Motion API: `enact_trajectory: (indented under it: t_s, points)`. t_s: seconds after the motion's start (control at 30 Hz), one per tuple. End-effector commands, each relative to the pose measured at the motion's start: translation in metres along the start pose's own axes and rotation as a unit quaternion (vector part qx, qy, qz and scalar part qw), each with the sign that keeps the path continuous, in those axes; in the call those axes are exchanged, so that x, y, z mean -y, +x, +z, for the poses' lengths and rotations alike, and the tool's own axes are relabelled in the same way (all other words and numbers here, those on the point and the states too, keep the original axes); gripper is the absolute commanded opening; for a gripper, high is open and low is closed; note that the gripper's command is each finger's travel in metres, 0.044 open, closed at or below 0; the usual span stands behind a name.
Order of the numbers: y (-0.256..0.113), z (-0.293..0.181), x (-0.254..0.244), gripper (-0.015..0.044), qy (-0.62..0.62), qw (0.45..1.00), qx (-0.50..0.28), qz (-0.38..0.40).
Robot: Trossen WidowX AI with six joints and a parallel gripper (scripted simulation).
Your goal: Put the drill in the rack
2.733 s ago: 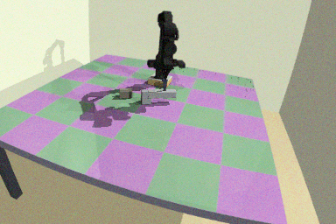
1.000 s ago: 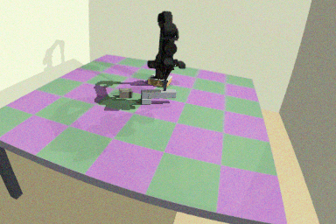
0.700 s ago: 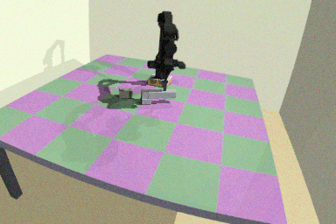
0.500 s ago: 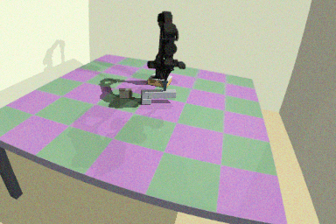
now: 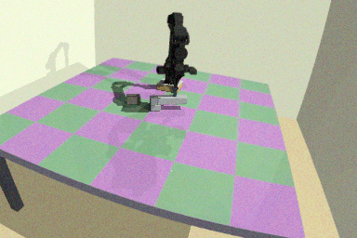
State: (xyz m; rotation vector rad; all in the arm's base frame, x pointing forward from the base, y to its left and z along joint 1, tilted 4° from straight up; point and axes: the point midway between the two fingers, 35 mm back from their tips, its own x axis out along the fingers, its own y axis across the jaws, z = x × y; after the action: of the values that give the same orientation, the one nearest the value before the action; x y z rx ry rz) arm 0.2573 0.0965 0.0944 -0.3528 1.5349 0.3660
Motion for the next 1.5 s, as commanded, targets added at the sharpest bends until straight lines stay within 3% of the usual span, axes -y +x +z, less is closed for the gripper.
enact_trajectory:
  t_s: [0.0,0.33,0.53,0.73,0.93,1.47]
  points:
    - [0.016,-0.011,0.0,0.0026,0.0,1.0,-0.03,0.0]
    - [-0.058,0.003,0.0,0.0289,0.0,1.0,-0.03,0.0]
    - [-0.047,0.003,0.004,0.044,-0.025,0.999,-0.025,0.002]
    - [-0.021,0.013,0.048,0.044,-0.241,0.97,-0.024,0.005]
    - [0.006,0.013,0.093,0.044,-0.443,0.896,-0.025,0.008]
    - [0.04,0.0,0.148,0.044,-0.662,0.749,-0.026,0.015]
